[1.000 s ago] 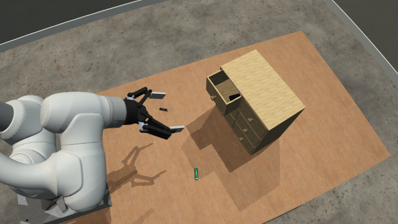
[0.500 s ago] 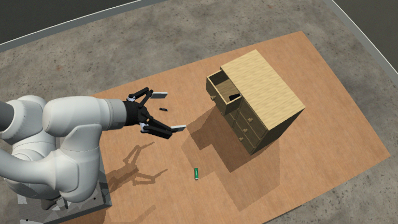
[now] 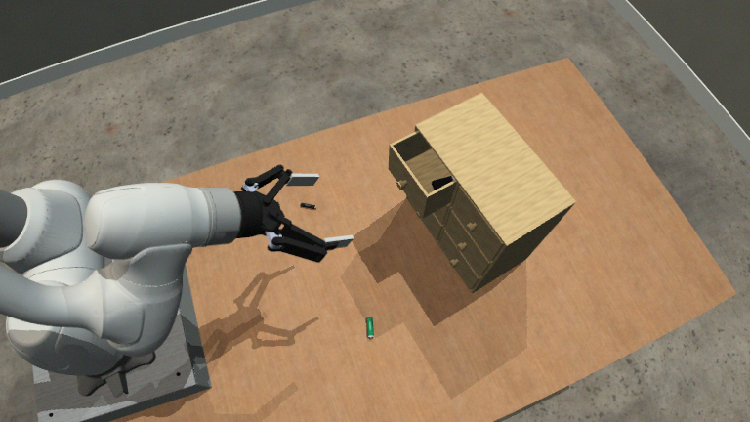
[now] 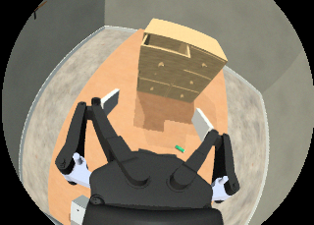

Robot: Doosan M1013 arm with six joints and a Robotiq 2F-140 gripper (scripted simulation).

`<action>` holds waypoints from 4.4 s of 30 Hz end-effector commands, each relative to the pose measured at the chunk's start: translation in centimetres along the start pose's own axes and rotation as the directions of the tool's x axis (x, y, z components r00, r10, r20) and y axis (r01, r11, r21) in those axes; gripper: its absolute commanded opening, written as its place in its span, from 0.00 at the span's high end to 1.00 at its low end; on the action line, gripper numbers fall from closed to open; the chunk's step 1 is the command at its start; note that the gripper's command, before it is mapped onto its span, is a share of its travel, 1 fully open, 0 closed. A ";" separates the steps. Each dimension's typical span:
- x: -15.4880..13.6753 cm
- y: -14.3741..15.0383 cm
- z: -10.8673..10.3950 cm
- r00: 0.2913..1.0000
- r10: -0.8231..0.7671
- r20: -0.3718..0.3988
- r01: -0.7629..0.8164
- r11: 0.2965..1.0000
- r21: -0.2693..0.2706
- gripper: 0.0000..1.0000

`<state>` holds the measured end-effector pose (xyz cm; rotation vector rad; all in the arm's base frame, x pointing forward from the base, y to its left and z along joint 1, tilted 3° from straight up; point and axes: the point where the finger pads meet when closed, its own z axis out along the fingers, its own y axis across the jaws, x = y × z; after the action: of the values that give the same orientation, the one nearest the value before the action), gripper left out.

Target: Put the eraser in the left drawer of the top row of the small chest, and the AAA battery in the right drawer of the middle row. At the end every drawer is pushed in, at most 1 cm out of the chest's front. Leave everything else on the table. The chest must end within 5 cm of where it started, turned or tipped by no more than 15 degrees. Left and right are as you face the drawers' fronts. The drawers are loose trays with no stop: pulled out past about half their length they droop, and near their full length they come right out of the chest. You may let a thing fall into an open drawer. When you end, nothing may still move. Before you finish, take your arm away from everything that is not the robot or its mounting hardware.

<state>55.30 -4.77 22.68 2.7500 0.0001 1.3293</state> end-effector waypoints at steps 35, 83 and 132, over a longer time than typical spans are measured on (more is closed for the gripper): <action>-0.2 0.0 2.9 0.947 0.010 -0.321 0.005 0.999 0.044 0.00; 0.2 0.0 4.3 0.943 0.010 -0.333 0.005 0.999 0.043 1.00; 2.3 -0.2 9.3 0.943 0.010 -0.333 0.005 0.999 0.043 1.00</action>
<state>64.05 -5.18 18.71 2.5197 0.0483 1.7970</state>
